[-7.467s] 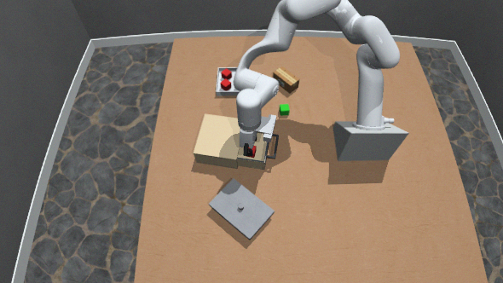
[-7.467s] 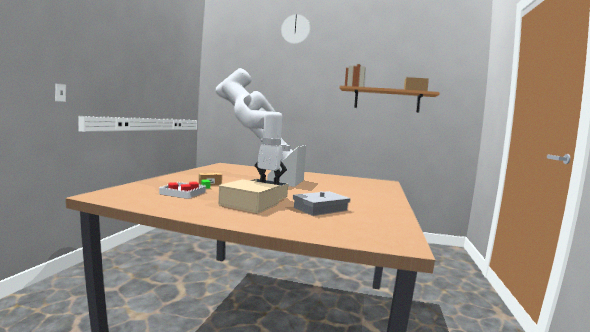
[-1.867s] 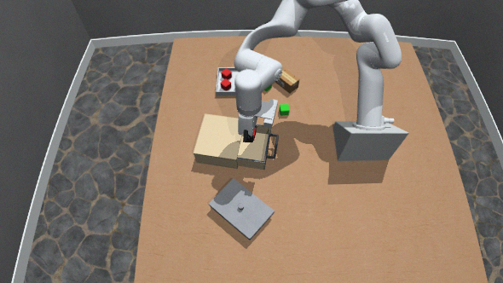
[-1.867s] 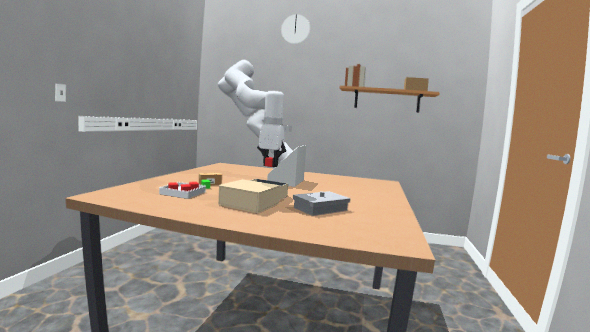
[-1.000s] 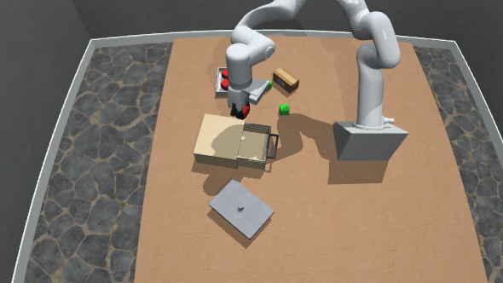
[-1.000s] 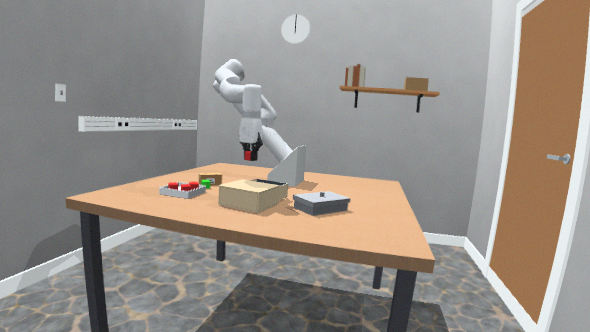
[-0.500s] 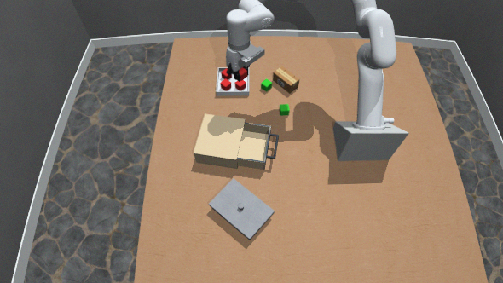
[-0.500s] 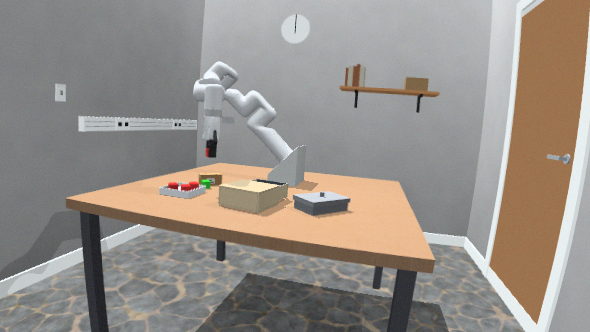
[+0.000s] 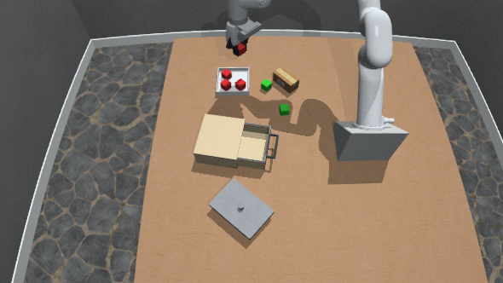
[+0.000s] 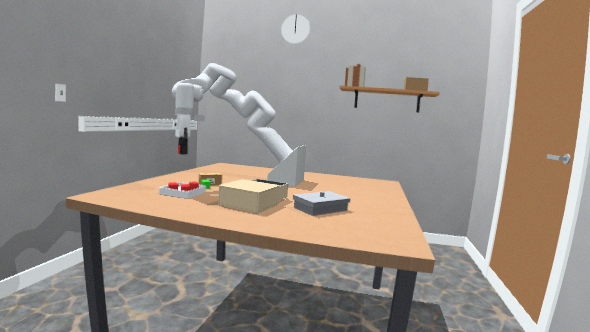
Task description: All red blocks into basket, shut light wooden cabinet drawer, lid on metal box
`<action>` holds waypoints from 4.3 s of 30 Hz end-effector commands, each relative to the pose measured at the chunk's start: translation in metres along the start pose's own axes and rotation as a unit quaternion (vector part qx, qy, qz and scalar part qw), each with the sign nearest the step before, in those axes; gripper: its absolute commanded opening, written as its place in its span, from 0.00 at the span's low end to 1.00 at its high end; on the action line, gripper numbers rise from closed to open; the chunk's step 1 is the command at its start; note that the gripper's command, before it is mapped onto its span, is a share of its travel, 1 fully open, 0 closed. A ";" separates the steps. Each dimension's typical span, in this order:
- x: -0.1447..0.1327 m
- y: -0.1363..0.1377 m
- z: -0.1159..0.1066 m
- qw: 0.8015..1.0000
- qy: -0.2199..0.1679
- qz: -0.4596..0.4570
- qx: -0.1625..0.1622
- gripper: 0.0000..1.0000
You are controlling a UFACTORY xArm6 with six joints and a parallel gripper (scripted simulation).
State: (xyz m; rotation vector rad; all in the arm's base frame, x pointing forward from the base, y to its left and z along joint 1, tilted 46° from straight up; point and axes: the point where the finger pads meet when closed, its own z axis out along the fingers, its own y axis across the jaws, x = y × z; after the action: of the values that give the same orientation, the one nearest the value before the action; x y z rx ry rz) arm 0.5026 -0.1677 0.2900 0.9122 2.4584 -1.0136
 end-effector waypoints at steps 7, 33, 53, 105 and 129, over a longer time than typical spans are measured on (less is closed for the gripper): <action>-0.004 -0.001 -0.001 1.000 0.001 -0.001 -0.002 0.00; -0.004 -0.001 0.009 1.000 0.001 -0.001 -0.002 0.00; -0.004 -0.001 0.032 1.000 0.001 -0.001 -0.002 0.00; -0.004 0.000 0.133 1.000 0.001 -0.001 -0.002 0.00; -0.004 0.000 0.154 1.000 0.001 -0.001 -0.002 0.00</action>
State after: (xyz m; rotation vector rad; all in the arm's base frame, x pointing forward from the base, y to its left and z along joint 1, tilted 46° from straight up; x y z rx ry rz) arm 0.5133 -0.2800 0.1847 0.9118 2.4656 -1.0117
